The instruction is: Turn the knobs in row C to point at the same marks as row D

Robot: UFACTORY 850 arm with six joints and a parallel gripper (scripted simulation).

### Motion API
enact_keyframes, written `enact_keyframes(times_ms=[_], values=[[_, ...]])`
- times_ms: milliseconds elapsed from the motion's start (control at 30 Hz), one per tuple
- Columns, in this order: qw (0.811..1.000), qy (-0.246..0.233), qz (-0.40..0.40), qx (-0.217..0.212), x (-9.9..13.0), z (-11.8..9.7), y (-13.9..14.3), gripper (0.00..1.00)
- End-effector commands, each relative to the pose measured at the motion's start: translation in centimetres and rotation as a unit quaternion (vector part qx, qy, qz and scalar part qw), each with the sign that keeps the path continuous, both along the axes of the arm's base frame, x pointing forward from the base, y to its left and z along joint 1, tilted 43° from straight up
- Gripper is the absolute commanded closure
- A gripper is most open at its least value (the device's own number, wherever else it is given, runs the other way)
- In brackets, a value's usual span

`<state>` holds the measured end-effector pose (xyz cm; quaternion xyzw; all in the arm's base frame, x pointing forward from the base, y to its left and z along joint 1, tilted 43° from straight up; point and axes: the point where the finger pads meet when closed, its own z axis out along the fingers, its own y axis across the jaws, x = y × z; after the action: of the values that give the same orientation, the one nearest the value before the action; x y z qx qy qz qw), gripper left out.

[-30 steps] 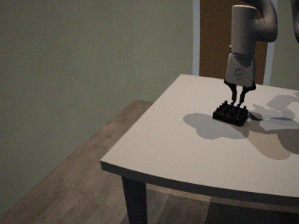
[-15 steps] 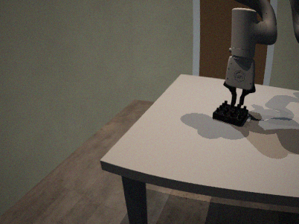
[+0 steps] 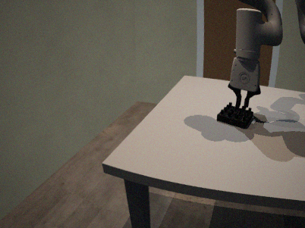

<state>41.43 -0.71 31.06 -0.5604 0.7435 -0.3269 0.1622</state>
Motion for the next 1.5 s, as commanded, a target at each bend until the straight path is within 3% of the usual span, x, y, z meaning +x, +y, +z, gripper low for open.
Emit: enact_keyframes(times_ms=[0,1467], values=[[1.000,0.000,0.000,0.000,0.03,0.05,0.01,0.81],[1.000,0.000,0.000,0.000,0.41,-0.42,-0.18,0.81]])
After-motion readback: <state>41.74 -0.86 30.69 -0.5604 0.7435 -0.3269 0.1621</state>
